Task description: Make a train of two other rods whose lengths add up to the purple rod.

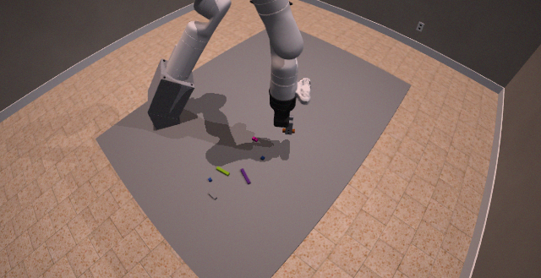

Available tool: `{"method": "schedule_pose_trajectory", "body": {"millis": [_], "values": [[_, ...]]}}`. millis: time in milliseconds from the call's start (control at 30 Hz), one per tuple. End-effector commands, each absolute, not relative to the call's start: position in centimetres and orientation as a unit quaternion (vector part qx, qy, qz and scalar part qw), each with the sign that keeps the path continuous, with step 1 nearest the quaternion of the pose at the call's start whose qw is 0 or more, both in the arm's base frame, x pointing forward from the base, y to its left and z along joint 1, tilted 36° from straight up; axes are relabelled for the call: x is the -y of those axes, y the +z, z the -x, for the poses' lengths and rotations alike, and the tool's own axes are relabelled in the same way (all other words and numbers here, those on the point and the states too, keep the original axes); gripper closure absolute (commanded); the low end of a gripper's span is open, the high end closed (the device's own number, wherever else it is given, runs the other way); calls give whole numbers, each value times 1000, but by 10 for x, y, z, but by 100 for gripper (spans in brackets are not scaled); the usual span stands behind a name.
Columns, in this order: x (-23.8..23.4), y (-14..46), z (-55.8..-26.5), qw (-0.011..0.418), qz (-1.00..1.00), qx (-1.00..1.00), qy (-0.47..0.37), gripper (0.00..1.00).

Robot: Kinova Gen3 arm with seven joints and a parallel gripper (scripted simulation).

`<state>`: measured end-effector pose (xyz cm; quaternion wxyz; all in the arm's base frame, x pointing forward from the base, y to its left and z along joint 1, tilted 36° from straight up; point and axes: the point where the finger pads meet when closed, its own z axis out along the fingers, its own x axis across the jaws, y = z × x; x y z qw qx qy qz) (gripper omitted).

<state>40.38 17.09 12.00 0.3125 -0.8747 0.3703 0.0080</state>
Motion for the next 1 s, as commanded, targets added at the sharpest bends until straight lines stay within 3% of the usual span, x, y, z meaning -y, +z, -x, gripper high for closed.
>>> {"method": "schedule_pose_trajectory", "body": {"millis": [0, 233, 700, 967], "values": [[-170, 120, -404, 313, 874, -371, 7, 76], [-168, 116, -400, 312, 870, -382, 12, 76], [-131, 77, -340, 302, 770, -556, 78, 76], [-129, 76, -337, 302, 761, -568, 82, 76]]}}
